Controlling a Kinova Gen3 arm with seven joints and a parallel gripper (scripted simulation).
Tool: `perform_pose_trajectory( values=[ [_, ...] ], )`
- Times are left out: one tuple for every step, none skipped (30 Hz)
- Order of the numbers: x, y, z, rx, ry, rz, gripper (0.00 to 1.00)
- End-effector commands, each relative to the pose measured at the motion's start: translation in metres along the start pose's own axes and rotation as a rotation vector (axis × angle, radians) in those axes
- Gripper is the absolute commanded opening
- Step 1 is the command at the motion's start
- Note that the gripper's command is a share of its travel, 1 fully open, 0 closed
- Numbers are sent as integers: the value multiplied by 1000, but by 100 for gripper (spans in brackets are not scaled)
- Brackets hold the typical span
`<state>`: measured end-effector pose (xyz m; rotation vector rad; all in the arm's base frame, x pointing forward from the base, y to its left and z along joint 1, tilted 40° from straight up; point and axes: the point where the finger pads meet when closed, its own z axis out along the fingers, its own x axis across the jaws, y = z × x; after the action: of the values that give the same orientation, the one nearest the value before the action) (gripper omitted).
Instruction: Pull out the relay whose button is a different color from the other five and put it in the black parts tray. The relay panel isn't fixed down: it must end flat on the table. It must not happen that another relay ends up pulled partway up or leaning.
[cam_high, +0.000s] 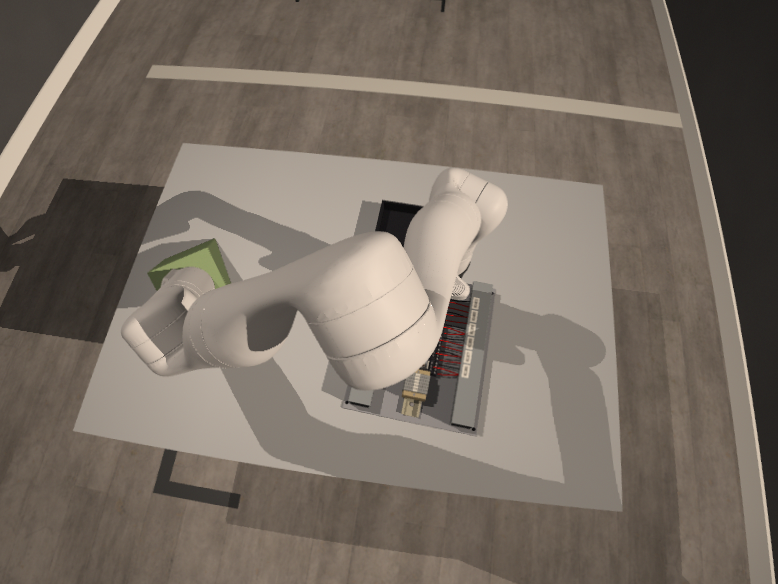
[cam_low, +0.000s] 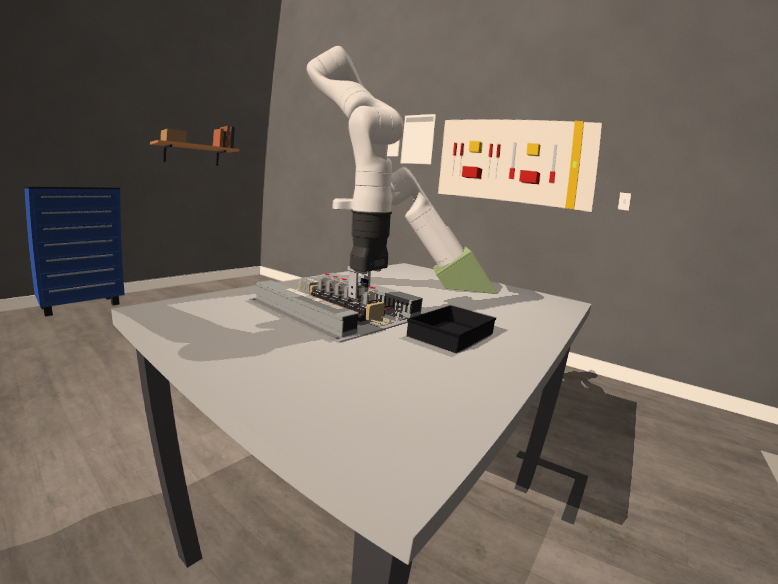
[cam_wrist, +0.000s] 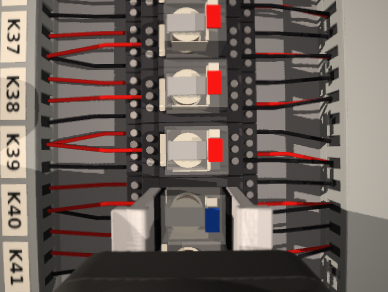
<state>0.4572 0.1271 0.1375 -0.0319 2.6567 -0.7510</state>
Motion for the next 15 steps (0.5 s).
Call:
perform_pose_trajectory(
  values=[
    [0,0,-1,-1,0,0,0],
    [0,0,-1,-1,0,0,0],
    [0,0,-1,-1,1,0,0],
    [0,0,-1,-1,2,0,0],
    [0,0,-1,-1,4,0,0],
    [0,0,-1,-1,6,0,0],
    [-1,0,-1,-1,9,0,0],
    [-1,0,-1,-1,12,0,0],
    [-1,0,-1,-1,15,0,0],
    [-1,0,-1,-1,18,0,0],
    [-1,0,-1,-1,21,0,0],
    [-1,0,-1,-1,21,0,0],
    [-1,0,-1,-1,21,0,0],
    [-1,0,-1,-1,23,0,0],
    [-1,0,-1,-1,25,0,0]
  ],
)
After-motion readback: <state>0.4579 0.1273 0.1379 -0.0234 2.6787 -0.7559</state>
